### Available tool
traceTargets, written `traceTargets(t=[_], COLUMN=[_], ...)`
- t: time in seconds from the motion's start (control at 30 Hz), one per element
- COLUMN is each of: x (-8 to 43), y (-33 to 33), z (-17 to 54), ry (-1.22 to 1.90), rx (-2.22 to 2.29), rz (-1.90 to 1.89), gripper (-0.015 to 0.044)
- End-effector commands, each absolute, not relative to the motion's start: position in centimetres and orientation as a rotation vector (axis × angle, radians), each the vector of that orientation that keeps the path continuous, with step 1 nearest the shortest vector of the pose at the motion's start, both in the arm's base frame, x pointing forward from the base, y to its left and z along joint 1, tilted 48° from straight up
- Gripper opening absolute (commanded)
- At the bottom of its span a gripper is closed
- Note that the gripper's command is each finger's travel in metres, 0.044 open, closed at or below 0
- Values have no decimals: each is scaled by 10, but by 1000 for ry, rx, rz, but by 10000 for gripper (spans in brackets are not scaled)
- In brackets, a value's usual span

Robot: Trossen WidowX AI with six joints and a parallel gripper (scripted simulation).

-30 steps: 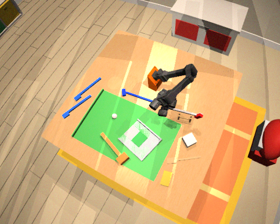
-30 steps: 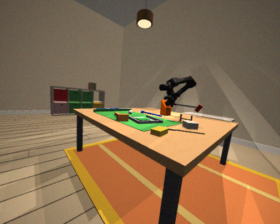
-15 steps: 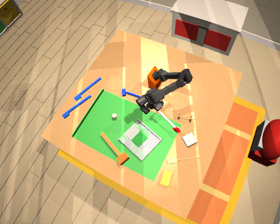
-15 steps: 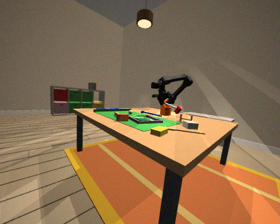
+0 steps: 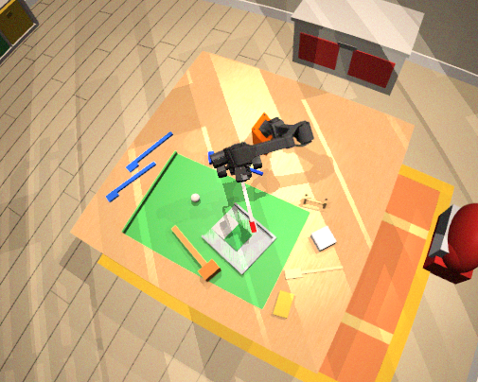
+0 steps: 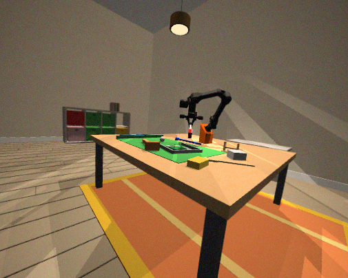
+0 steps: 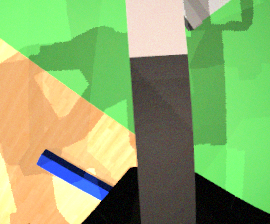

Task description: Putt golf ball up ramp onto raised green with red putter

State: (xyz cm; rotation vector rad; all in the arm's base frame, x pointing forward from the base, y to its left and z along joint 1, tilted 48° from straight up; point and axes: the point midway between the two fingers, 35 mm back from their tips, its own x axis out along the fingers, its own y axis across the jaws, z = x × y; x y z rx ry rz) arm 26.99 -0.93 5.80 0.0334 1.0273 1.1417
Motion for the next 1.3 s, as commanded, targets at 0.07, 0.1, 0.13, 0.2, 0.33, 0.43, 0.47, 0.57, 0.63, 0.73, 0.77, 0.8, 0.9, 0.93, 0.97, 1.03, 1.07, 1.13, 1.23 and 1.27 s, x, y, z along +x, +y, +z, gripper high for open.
traceTargets(t=[0.07,0.1,0.13,0.2,0.33,0.43,0.47,0.57,0.63,0.73,0.77,0.8,0.9,0.93,0.97,1.03,1.07,1.13,1.23,1.27], x=[270,269,268,266,259,253,251,243,238,228,225,222,220,220,220,220,220,221,221,221], y=[-38,-43,-48,-57,-75,-88,-92,-104,-111,-121,-125,-127,-129,-129,-128,-125,-123,-117,-105,-102], z=[34,30,25,16,-2,-16,-20,-34,-44,-57,-62,-66,-69,-69,-69,-72,-75,-80,-91,-93], ry=[1141,1161,1181,1220,1295,1347,1363,1412,1442,1486,1500,1511,1520,1520,1520,1520,1520,1519,1519,1519], rx=[170,196,222,274,381,461,488,569,624,706,733,756,773,773,773,773,773,773,774,774], rz=[1018,997,975,932,844,776,754,686,640,571,548,530,515,515,515,515,515,515,516,516], gripper=[0,0,0,0,0,0,0,0,0,0,0,0,0,0,0,0,0,0,0,0])
